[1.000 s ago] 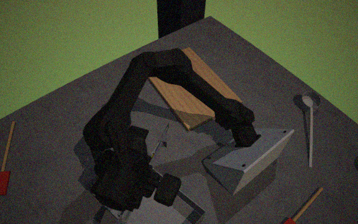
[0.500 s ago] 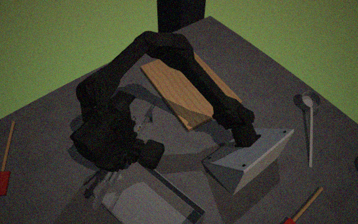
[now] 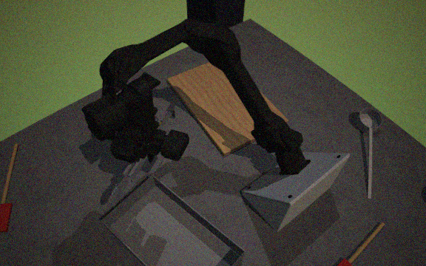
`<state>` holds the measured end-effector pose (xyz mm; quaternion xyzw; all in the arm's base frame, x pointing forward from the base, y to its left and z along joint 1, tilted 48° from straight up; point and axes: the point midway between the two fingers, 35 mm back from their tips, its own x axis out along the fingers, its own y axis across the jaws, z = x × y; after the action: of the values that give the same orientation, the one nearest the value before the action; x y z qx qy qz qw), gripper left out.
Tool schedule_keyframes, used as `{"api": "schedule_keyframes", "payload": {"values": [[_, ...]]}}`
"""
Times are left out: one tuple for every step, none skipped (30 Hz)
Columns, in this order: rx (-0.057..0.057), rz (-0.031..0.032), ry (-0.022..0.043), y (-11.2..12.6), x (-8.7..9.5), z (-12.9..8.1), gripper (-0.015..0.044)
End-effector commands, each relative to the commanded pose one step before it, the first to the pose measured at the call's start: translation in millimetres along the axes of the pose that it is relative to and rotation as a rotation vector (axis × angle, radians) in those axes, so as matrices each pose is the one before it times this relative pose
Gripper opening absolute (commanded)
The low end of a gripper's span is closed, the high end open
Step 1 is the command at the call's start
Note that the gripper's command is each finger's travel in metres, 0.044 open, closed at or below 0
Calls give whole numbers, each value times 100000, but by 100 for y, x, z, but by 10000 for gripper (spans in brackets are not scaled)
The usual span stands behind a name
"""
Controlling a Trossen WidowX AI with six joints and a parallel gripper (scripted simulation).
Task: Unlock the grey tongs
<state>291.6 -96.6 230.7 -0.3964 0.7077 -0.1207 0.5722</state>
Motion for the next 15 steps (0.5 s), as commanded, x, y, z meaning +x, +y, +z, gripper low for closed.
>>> {"api": "schedule_keyframes", "payload": {"values": [[-788, -1063, -1031, -897, -337, -2230, -150], [-223, -153, -169, -176, -49, -535, -150], [-223, -164, -162, -165, -49, -537, -150], [-222, -175, -154, -153, -50, -539, -150], [-176, -187, -175, -130, -54, -507, -150], [-223, -194, -134, -131, -50, -539, -150], [-225, -206, -127, -120, -51, -544, -150], [-225, -216, -118, -109, -52, -545, -150], [-225, -226, -109, -97, -53, -545, -150], [-225, -236, -99, -85, -54, -545, -150], [-226, -245, -90, -74, -54, -545, -150], [-226, -255, -80, -62, -55, -545, -150], [-226, -264, -70, -51, -56, -544, -150], [-227, -273, -60, -39, -57, -543, -150], [-228, -281, -49, -28, -58, -541, -150]]}}
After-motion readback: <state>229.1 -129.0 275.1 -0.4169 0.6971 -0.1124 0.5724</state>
